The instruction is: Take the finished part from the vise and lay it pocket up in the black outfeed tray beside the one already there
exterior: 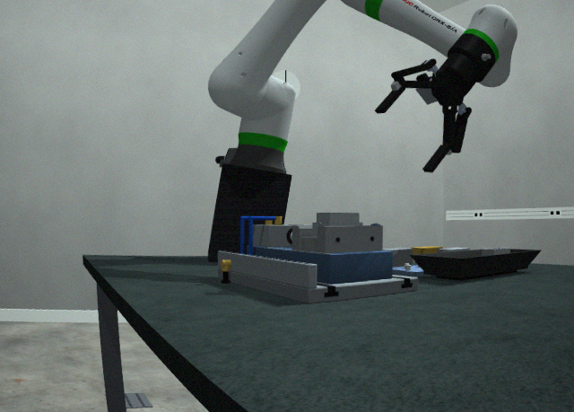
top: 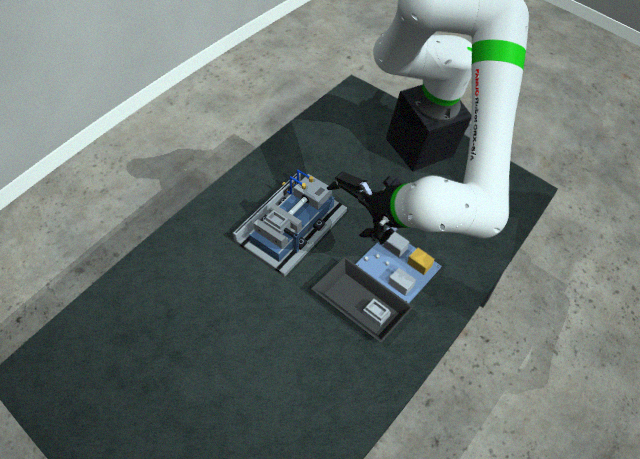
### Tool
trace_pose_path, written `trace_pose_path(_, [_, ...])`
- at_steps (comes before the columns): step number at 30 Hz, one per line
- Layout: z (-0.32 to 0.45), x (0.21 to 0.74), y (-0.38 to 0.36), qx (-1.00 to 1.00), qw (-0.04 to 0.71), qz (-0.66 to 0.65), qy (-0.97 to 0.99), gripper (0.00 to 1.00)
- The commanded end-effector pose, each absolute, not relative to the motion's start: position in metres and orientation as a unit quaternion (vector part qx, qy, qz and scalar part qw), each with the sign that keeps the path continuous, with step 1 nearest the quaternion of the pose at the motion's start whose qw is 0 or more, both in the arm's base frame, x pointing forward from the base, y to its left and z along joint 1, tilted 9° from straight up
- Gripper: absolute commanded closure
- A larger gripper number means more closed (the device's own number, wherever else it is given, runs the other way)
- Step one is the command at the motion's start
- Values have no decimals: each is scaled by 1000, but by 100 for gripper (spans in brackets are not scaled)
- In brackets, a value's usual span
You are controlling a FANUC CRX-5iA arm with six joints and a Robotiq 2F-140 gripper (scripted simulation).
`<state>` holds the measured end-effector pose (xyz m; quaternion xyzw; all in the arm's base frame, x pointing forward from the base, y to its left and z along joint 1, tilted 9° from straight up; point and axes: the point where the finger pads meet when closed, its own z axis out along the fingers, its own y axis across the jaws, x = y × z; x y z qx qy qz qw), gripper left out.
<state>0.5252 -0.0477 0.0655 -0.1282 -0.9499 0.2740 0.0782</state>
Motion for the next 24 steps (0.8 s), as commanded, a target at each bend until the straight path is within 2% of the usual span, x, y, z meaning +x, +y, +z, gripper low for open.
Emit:
trace_pose_path(1, [51,525,-68,-202,74,234,-948,0])
trace_pose_path(24, [9,537,-159,-551,49,51,-831,0])
